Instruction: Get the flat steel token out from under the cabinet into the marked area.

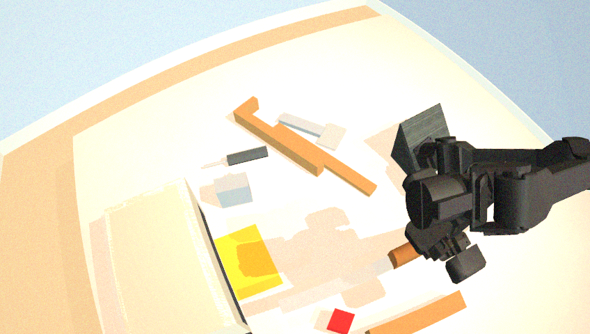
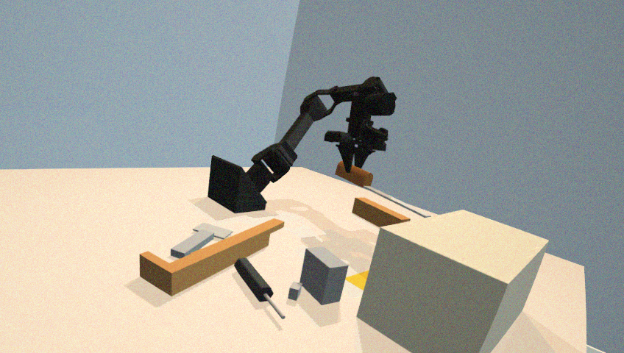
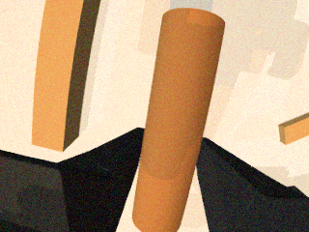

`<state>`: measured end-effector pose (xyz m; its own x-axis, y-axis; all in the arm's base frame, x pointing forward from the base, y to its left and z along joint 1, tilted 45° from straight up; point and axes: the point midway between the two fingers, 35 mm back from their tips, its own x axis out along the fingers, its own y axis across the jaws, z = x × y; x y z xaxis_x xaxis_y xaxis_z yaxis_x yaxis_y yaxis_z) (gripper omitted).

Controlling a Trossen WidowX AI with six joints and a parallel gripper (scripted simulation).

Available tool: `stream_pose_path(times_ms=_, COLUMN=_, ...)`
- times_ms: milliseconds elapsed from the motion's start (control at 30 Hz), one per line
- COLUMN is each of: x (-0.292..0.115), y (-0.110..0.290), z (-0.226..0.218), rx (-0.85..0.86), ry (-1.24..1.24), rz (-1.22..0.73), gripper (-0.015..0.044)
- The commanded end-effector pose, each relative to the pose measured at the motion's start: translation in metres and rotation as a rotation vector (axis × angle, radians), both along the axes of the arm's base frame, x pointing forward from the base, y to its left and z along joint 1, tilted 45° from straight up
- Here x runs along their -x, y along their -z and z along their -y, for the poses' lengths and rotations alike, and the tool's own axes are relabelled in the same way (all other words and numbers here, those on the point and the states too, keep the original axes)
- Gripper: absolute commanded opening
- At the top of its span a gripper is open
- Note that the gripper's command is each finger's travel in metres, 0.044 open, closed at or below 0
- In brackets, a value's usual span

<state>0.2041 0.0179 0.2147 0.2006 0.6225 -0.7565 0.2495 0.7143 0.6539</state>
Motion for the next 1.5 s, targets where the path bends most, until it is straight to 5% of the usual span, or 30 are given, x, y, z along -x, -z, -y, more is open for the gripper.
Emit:
stream_pose_path(times_ms=0, x=0.0, y=-0.0001, z=0.0005, rx=0.002, ry=0.005, rz=-0.002, gripper=0.0)
stream_pose_path(times_ms=1467, x=0.001, y=0.0012, z=-0.0028, rx=-0.005, ry=-0.004, rz=-0.01, gripper=0.0)
